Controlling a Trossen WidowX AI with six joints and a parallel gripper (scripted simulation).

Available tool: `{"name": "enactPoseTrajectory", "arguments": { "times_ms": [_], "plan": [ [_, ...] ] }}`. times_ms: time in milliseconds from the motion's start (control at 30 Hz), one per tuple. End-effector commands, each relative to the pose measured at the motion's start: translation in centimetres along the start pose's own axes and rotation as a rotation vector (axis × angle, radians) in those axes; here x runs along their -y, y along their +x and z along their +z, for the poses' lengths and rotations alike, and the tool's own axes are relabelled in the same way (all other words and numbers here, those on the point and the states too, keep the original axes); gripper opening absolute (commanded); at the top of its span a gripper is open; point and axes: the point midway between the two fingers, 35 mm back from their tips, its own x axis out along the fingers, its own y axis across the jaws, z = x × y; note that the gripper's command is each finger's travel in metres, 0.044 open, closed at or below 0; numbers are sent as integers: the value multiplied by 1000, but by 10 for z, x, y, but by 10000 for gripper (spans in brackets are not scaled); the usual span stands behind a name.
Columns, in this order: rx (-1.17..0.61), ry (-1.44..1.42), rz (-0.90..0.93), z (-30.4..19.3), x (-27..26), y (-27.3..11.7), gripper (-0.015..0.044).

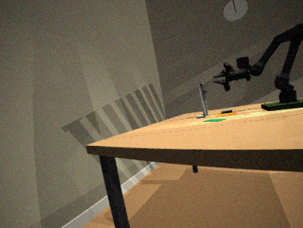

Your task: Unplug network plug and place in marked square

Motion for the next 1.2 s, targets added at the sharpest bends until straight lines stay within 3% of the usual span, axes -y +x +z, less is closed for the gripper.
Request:
{"name": "enactPoseTrajectory", "arguments": {
  "times_ms": [0,500,867,1167],
  "plan": [
    [-21,167,-11,-6,24,-11,156],
    [-48,638,-22,-18,68,-56,156],
    [-48,638,-22,-17,69,-53,156],
    [-47,637,-19,-9,74,-17,156]
  ]
}}
